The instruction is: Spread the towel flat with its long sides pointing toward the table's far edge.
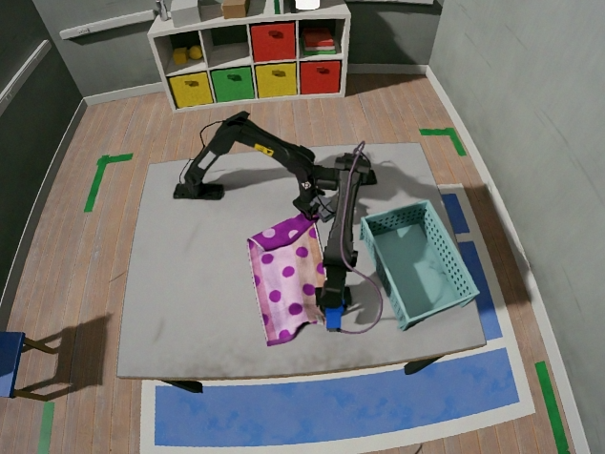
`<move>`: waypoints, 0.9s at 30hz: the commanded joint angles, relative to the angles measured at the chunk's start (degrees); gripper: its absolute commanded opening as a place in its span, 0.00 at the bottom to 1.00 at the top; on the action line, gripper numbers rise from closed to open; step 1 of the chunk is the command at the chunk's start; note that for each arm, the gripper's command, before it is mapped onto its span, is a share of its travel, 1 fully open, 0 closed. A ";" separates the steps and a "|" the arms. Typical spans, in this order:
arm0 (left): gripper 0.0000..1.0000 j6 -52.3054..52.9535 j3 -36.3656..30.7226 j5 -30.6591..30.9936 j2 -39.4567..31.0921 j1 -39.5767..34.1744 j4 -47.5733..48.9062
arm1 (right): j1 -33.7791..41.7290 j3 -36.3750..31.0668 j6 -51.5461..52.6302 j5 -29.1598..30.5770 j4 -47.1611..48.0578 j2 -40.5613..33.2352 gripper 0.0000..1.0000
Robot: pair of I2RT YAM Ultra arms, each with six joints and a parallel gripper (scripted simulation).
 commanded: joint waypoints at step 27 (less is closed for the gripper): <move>0.02 -1.31 -1.65 -0.57 0.63 -1.41 1.42 | -1.97 -4.25 -1.67 0.35 1.28 -0.34 0.05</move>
